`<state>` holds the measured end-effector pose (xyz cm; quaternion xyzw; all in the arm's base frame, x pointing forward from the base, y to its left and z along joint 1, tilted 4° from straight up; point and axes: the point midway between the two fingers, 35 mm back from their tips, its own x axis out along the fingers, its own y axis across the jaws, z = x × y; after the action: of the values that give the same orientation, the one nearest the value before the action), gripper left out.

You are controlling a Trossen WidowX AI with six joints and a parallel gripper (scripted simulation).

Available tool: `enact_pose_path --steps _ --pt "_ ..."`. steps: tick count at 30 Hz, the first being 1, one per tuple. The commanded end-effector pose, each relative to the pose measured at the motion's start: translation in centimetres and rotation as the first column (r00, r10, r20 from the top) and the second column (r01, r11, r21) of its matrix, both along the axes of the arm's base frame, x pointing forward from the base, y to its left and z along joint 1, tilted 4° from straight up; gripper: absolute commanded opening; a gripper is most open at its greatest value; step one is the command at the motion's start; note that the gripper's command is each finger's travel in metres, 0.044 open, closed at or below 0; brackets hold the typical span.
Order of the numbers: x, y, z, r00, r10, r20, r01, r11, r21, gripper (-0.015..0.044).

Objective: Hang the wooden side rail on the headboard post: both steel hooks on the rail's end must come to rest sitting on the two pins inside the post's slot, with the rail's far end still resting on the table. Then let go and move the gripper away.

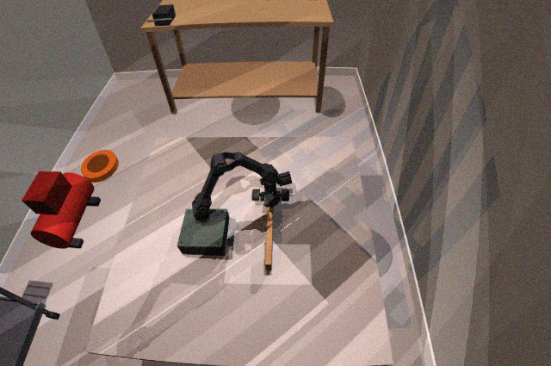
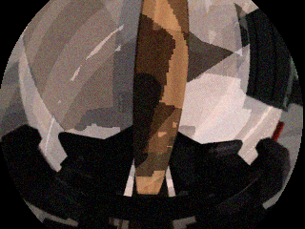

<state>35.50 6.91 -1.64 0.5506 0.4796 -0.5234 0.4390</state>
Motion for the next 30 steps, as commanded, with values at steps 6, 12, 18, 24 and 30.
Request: enact_pose_path --steps 6,12,18,24,30 --pt "0.0 0.0 0.0 1.000 0.000 0.000 0.000 1.000 0.000 0.0289" --pt "0.1 -0.2 2.3 1.000 0.003 0.005 -0.003 1.000 0.003 0.0440" --pt "0.0 -0.3 4.0 1.000 0.005 0.008 -0.005 1.000 0.005 0.0440" --pt "-0.2 -1.9 3.9 1.000 0.005 0.008 -0.005 1.000 0.003 0.0440" --pt "-0.4 -3.3 3.8 1.000 0.005 0.008 -0.005 1.000 0.002 0.0440"
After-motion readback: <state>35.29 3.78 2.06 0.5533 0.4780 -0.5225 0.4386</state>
